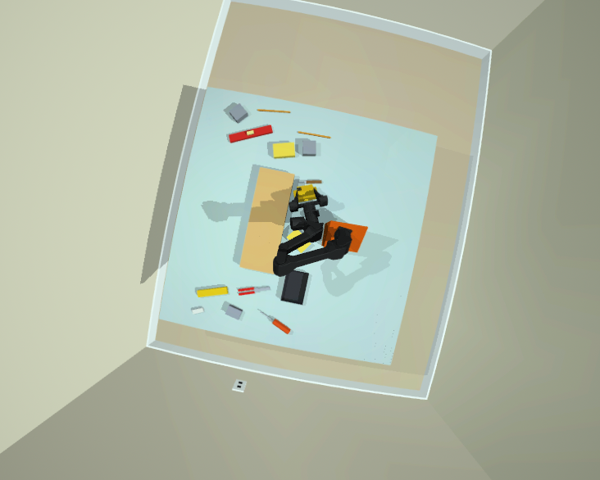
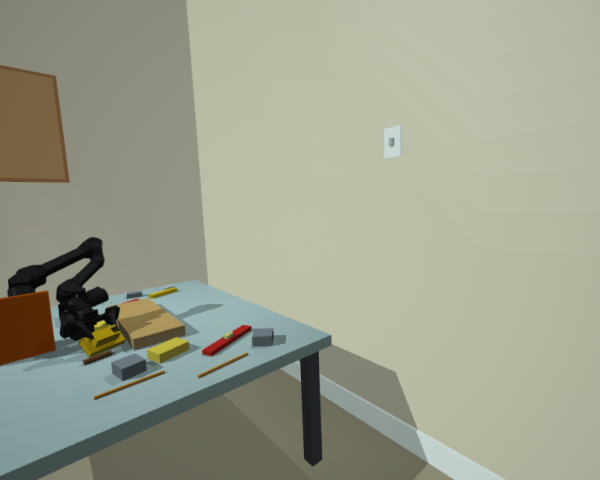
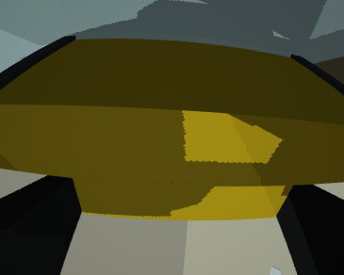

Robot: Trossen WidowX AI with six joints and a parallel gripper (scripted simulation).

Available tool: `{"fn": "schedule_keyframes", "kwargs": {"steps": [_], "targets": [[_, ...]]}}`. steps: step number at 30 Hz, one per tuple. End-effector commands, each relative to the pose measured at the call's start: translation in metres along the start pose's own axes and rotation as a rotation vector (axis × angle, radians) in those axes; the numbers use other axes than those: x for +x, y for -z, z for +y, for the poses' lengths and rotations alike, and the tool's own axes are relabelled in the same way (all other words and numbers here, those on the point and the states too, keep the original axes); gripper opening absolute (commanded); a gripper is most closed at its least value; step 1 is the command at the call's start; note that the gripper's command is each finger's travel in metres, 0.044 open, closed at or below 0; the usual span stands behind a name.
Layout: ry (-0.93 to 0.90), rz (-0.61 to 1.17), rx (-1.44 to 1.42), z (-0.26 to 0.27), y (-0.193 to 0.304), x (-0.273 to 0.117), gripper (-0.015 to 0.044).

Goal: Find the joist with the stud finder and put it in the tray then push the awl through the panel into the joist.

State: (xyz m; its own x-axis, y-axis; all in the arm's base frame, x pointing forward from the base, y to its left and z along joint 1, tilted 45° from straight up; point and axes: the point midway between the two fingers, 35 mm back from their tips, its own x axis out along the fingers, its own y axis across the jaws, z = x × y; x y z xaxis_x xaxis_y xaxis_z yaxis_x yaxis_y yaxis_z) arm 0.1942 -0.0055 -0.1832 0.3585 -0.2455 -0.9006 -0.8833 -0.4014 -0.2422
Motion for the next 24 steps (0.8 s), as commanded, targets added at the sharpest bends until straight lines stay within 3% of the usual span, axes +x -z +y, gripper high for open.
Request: {"fn": "schedule_keyframes", "kwargs": {"steps": [1, 24], "targets": [[0.001, -0.010, -0.006, -0.0001, -0.0032, -0.0006, 0.0379], [0.001, -0.010, -0.006, 0.0002, -0.0050, -0.0024, 0.0379]]}}
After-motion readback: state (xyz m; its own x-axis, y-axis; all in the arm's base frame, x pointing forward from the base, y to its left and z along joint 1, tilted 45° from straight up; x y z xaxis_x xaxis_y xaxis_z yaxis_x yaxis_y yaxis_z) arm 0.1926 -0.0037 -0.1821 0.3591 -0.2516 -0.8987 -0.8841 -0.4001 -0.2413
